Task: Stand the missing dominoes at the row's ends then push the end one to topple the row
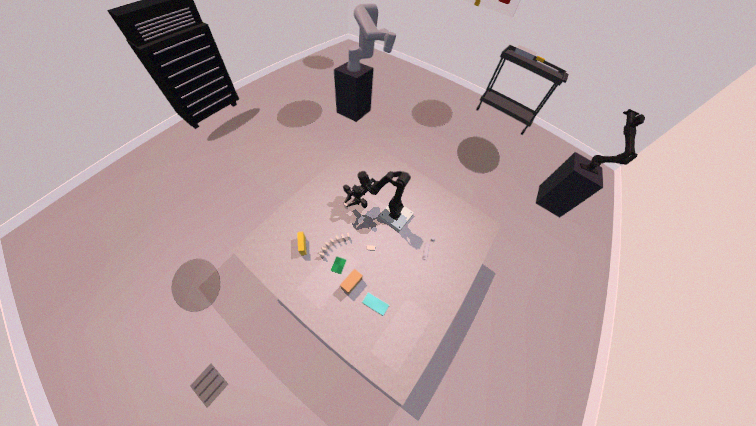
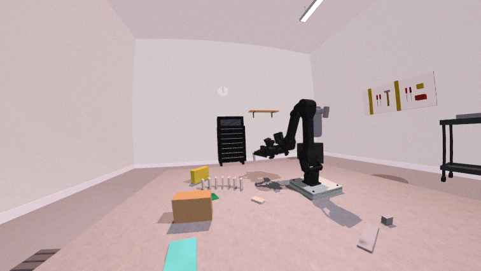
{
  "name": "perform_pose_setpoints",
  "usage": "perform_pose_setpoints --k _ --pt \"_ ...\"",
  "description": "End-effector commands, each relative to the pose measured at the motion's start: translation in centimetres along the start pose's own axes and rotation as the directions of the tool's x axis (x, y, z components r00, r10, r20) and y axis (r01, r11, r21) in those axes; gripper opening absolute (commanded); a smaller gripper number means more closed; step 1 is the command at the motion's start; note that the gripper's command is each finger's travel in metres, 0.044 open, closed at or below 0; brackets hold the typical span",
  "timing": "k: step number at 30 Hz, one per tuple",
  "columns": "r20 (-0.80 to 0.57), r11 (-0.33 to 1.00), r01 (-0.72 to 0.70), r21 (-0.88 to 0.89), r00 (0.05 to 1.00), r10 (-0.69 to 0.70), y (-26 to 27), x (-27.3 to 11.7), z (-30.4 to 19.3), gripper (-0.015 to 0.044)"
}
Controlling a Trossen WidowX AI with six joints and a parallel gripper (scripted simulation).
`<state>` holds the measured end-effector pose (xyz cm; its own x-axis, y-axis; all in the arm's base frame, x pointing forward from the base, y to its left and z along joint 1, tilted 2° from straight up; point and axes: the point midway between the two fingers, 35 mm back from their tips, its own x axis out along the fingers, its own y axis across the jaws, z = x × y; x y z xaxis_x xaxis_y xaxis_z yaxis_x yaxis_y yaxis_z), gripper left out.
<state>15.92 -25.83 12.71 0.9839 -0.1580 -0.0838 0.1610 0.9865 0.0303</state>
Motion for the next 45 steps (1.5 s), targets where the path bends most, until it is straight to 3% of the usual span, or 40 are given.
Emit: perform_pose_setpoints --k 1,14,45 --pt "0.007 1.0 -0.006 -0.007 1.0 0.006 0.2 -0.1 0.2 0.0107" --pt "0.007 1.0 -0.006 -0.006 1.0 0.006 0.1 -0.1 0.0 0.0107" --pt "0.003 1.0 -0.007 0.029 1.0 0.007 -0.7 1.3 -7.1 0.0107"
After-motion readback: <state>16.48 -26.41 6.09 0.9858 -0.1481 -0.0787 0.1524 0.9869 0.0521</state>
